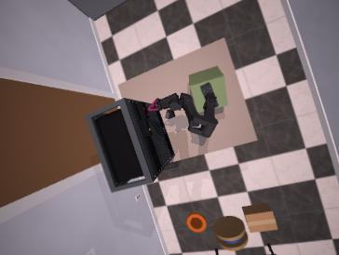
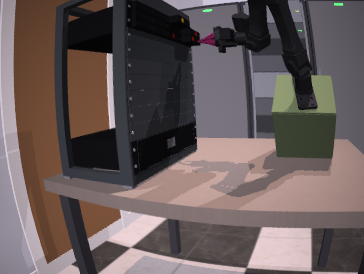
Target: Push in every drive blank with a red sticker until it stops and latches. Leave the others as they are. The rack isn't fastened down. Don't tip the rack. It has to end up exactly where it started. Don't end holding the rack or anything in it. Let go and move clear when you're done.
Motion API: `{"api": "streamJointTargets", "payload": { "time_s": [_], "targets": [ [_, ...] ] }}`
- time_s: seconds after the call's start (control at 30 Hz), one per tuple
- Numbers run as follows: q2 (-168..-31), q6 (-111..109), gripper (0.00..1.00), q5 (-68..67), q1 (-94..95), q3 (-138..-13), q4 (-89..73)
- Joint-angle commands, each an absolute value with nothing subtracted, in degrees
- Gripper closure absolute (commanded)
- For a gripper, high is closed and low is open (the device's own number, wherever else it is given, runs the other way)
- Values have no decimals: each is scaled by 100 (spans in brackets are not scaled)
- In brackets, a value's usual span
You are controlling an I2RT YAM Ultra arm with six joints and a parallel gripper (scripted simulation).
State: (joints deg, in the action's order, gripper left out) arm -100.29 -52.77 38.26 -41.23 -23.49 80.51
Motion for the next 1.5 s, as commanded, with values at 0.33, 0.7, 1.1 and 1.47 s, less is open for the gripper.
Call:
{"api": "streamJointTargets", "payload": {
  "time_s": [0.33, 0.7, 1.1, 1.47],
  "targets": [
    [-9756, -5236, 100, 3825, -4289, -2604, 7722],
    [-9830, -5240, 100, 3813, -4283, -2502, 7707],
    [-10059, -5278, 100, 3623, -4013, -2739, 7664],
    [-10089, -5271, 100, 3598, -4010, -2802, 7632]
  ]
}}
